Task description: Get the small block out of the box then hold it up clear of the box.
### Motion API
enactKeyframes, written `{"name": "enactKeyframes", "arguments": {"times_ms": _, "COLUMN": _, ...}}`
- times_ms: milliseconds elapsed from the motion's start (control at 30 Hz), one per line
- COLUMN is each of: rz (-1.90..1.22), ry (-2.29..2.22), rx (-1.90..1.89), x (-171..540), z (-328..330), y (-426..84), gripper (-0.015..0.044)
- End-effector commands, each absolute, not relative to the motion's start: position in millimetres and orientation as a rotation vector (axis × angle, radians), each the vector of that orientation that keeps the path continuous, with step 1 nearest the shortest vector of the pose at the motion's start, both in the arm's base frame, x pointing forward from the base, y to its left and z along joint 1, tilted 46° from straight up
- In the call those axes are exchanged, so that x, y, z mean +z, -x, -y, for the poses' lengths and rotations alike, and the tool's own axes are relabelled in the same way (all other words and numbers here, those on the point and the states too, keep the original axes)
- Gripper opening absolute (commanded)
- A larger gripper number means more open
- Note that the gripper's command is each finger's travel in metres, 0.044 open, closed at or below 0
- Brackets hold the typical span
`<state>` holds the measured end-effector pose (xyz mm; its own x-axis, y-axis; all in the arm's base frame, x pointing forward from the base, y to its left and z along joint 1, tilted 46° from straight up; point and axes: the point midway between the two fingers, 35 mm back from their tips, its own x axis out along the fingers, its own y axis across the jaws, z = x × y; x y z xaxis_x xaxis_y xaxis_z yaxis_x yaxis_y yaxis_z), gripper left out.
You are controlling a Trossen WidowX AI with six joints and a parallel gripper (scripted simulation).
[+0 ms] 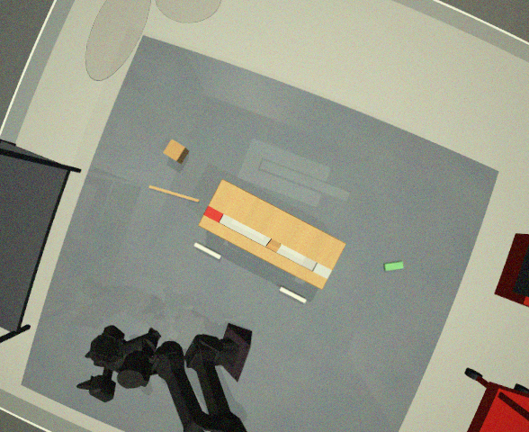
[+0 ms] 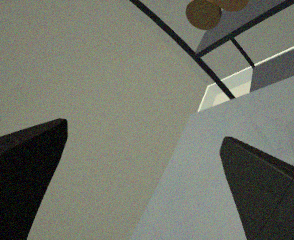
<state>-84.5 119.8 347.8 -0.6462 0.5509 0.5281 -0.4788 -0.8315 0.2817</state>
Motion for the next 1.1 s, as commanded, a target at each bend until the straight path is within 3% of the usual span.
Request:
{"name": "enactKeyframes", "arguments": {"times_ms": 0, "rz": -0.154, "ry": -0.828, "rx": 2.417, "x": 348.1, "z": -120.7, "y": 83.8, "gripper": 0.04}}
{"name": "enactKeyframes", "arguments": {"times_ms": 233, "rz": -0.078, "ry": -0.731, "rx": 2.108, "x": 363.7, "z": -169.8, "y": 36.3, "gripper": 0.04}}
{"name": "enactKeyframes", "arguments": {"times_ms": 600, "rz": -0.048, "ry": -0.374, "rx": 1.439, "x": 359.0, "z": -225.7, "y": -118.7, "gripper": 0.04}}
{"name": "enactKeyframes", "arguments": {"times_ms": 833, "rz": -0.077, "ry": -0.083, "rx": 1.085, "x": 341.6, "z": -203.6, "y": -224.7, "gripper": 0.04}}
{"name": "enactKeyframes", "arguments": {"times_ms": 1067, "rz": -0.236, "ry": 0.186, "rx": 0.804, "x": 305.2, "z": -138.8, "y": -316.0, "gripper": 0.04}}
